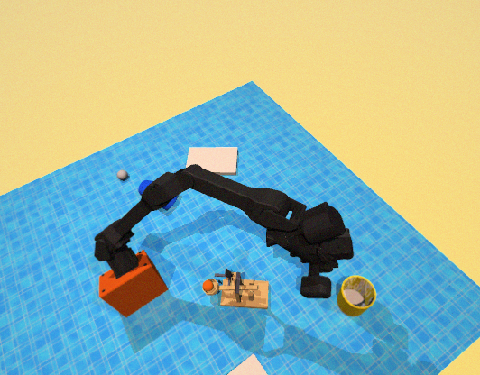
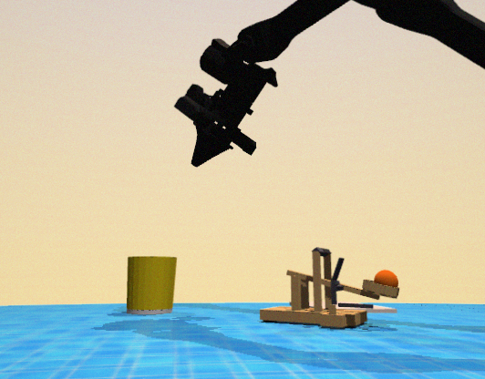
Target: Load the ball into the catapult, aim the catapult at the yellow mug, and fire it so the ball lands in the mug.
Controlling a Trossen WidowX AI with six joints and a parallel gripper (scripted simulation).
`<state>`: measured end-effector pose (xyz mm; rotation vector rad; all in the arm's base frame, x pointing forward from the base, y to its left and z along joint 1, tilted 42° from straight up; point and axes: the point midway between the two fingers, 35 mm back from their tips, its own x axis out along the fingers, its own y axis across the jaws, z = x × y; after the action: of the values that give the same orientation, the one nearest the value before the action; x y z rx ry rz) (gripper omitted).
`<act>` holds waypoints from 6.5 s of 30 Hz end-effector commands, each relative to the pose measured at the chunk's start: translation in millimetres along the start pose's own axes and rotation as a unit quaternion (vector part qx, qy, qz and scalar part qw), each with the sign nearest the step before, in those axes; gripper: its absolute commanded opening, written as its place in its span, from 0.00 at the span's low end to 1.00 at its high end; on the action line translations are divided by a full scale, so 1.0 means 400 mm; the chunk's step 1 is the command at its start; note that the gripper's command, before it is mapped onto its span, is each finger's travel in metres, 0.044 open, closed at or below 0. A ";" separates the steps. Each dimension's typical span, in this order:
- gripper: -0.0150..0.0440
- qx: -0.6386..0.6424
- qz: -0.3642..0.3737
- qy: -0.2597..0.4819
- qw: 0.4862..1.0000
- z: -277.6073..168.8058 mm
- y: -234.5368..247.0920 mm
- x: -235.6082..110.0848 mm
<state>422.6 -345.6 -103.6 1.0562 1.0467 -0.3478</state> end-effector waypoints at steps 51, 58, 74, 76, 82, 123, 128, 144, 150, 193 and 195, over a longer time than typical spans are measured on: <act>0.25 -0.575 -0.106 0.326 0.743 -0.605 0.140 -0.053; 0.25 -0.641 -0.098 0.378 0.661 -0.691 0.121 -0.093; 0.25 -0.738 -0.066 0.473 0.477 -0.842 0.063 -0.189; 0.25 -0.738 -0.066 0.473 0.477 -0.842 0.063 -0.189; 0.25 -0.738 -0.066 0.473 0.477 -0.845 0.063 -0.185; 0.25 -0.738 -0.064 0.473 0.477 -0.948 0.055 -0.049; 0.25 -0.738 -0.064 0.473 0.477 -0.963 0.052 -0.034; 0.25 -0.737 -0.063 0.474 0.477 -1.008 0.041 0.009; 0.25 -0.737 -0.063 0.474 0.477 -1.040 0.038 0.046; 1.00 -0.524 -0.096 0.298 0.792 -0.569 0.228 -0.002; 1.00 -0.501 -0.096 0.282 0.813 -0.540 0.224 0.006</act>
<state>354.3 -99.7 -72.8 -0.0485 1.6456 0.4930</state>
